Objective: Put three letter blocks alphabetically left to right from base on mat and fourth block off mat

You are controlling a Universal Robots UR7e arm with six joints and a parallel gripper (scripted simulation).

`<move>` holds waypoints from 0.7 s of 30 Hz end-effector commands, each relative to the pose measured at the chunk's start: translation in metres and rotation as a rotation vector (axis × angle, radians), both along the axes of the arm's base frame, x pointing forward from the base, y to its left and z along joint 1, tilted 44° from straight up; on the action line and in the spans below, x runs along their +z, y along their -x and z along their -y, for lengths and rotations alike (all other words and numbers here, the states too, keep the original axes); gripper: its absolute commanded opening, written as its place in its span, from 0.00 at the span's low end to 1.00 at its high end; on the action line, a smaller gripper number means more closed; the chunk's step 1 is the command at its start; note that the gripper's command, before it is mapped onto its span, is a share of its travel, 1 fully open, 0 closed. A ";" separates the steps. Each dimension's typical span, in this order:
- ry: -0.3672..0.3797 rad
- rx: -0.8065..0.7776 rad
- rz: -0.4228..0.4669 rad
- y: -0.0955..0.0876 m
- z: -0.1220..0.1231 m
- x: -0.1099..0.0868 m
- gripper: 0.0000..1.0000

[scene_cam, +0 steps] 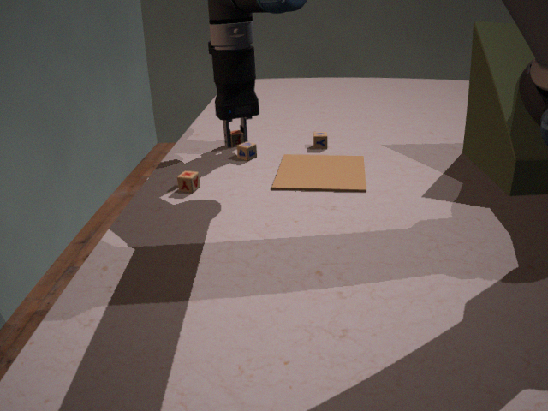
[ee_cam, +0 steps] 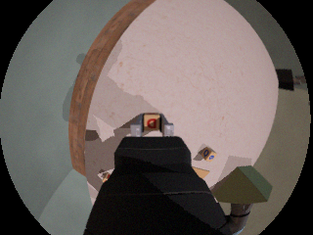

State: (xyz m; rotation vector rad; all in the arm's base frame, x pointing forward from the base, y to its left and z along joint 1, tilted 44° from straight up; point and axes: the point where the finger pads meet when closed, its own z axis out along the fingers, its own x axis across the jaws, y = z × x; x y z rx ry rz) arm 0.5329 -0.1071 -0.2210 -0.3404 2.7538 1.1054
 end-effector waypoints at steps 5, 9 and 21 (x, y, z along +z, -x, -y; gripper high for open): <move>0.001 -0.001 0.001 0.001 0.012 0.011 0.49; 0.001 -0.001 0.001 0.002 0.030 0.031 0.49; 0.001 -0.001 0.001 0.005 0.069 0.071 0.49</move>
